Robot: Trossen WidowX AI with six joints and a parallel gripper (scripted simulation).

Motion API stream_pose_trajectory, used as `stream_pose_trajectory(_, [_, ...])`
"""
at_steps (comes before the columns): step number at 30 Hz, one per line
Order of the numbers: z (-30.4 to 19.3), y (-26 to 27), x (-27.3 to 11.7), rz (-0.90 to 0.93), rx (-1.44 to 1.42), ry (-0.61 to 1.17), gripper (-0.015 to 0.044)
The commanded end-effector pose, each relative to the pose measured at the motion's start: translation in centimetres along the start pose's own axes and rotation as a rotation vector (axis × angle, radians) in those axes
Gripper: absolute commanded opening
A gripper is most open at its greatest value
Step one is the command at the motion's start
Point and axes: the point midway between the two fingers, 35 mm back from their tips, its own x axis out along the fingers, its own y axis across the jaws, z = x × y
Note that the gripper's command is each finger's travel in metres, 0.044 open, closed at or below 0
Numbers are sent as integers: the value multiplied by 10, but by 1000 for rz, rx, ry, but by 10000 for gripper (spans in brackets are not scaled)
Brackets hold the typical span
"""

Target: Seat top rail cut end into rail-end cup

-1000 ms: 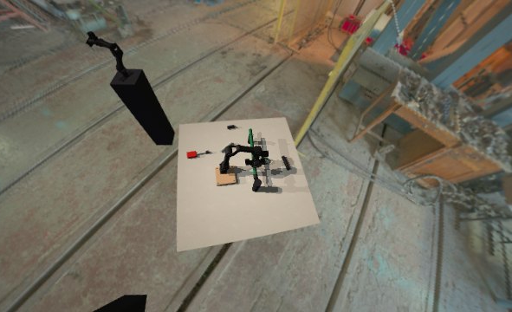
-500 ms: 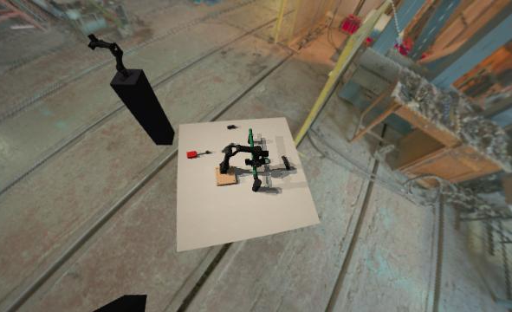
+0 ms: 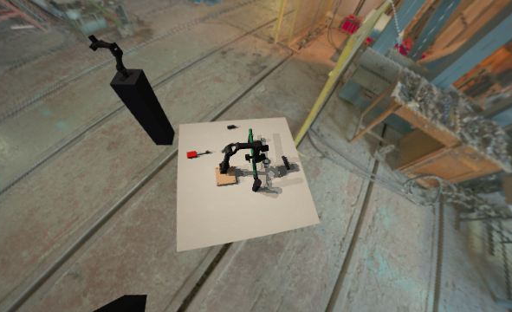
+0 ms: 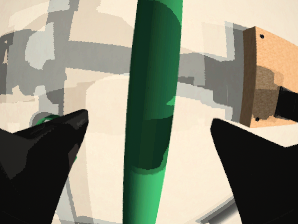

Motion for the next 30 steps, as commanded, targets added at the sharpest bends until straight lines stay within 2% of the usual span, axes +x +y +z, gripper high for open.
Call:
stream_pose_trajectory(1, [-6, -1, -9, -2, 7, 4, 440])
stream_pose_trajectory(4, [-3, 0, -9, 1, -5, 0, 440])
stream_pose_trajectory(11, [-3, -1, -44, 0, -33, -3, 440])
stream_pose_trajectory(30, [-3, -1, -44, 0, -33, -3, 440])
